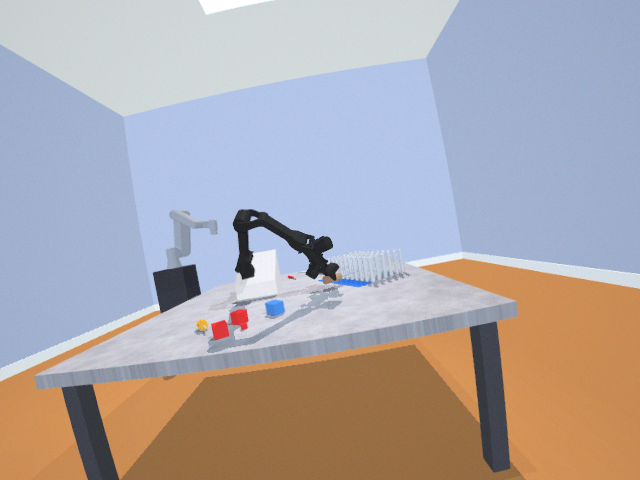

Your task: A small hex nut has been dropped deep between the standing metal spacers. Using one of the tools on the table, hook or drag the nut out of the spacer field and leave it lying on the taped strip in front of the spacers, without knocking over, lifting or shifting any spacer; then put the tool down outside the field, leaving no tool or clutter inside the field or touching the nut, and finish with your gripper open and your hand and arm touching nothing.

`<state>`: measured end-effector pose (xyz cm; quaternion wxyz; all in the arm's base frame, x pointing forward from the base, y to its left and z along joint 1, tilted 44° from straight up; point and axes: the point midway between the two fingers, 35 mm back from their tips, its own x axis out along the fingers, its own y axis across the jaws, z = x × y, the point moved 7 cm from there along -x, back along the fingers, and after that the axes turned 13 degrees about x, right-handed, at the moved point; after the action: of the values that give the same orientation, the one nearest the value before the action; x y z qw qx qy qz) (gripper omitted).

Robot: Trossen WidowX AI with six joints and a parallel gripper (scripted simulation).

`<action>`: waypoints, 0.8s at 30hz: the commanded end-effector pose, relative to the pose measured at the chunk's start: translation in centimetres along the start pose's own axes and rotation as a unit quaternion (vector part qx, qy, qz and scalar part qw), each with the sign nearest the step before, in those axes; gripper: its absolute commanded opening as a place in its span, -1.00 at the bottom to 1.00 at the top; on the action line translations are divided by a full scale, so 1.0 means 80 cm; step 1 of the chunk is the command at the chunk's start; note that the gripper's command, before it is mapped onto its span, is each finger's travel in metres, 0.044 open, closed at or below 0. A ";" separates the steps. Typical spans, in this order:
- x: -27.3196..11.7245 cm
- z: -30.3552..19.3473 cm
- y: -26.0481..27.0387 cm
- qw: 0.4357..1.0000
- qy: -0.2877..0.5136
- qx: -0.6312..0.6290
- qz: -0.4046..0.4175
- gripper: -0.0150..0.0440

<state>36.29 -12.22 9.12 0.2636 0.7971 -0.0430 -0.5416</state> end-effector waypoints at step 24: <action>0.013 -0.023 -0.004 1.000 0.004 0.001 0.002 -0.49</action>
<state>37.91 -11.75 8.57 0.2638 0.7978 -0.0432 -0.5404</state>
